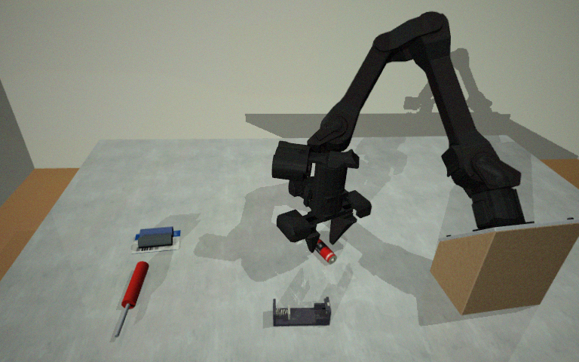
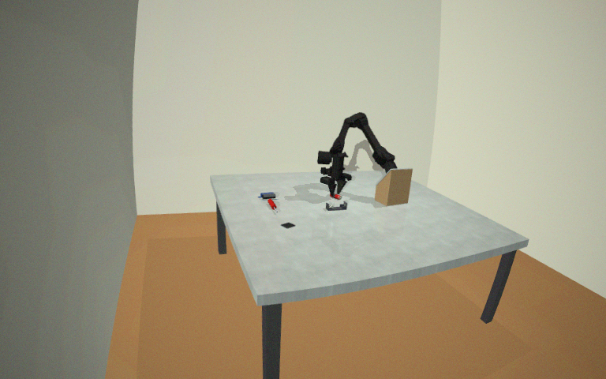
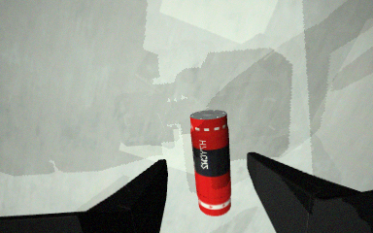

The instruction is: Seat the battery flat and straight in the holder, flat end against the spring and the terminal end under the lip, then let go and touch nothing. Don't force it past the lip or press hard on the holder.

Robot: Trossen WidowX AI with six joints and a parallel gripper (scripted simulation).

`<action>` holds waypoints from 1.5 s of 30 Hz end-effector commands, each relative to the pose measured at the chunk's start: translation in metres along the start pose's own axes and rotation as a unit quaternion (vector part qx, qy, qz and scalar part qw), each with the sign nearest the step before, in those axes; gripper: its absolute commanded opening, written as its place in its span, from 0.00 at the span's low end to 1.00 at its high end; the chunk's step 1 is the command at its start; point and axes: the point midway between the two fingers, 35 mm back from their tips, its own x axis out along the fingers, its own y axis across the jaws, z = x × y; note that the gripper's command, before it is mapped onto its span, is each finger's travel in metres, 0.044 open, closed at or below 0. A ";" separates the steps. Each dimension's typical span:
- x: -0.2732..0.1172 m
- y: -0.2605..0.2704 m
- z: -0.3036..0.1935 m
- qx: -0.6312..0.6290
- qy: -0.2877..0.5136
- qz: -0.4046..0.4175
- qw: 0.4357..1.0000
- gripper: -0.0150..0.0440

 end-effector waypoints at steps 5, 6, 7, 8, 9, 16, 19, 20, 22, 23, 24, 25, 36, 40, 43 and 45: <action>0.014 -0.003 -0.003 -0.005 0.003 -0.003 1.000 0.65; 0.015 -0.004 -0.003 -0.005 0.003 -0.003 1.000 0.65; 0.015 -0.004 -0.003 -0.005 0.003 -0.003 1.000 0.60; 0.015 -0.004 -0.003 -0.005 0.003 -0.003 1.000 0.56; 0.015 -0.004 -0.003 -0.005 0.003 -0.003 1.000 0.51; 0.015 -0.004 -0.003 -0.005 0.003 -0.003 1.000 0.37; 0.015 -0.004 -0.003 -0.005 0.003 -0.003 1.000 0.37; 0.015 -0.004 -0.003 -0.005 0.003 -0.003 1.000 0.37; 0.014 -0.003 -0.004 -0.005 0.004 -0.003 1.000 0.37; 0.013 -0.003 -0.004 -0.004 0.005 -0.003 1.000 0.37; 0.011 -0.003 -0.004 -0.003 0.006 -0.003 1.000 0.37; 0.007 -0.003 -0.004 -0.003 0.006 -0.003 1.000 0.37; -0.035 -0.003 -0.003 -0.005 0.004 -0.003 1.000 0.37; -0.038 0.012 -0.010 -0.060 0.007 0.000 0.998 0.37; -0.041 0.030 -0.020 -0.127 0.010 0.002 0.992 0.37; -0.044 0.041 -0.027 -0.172 0.012 0.004 0.985 0.37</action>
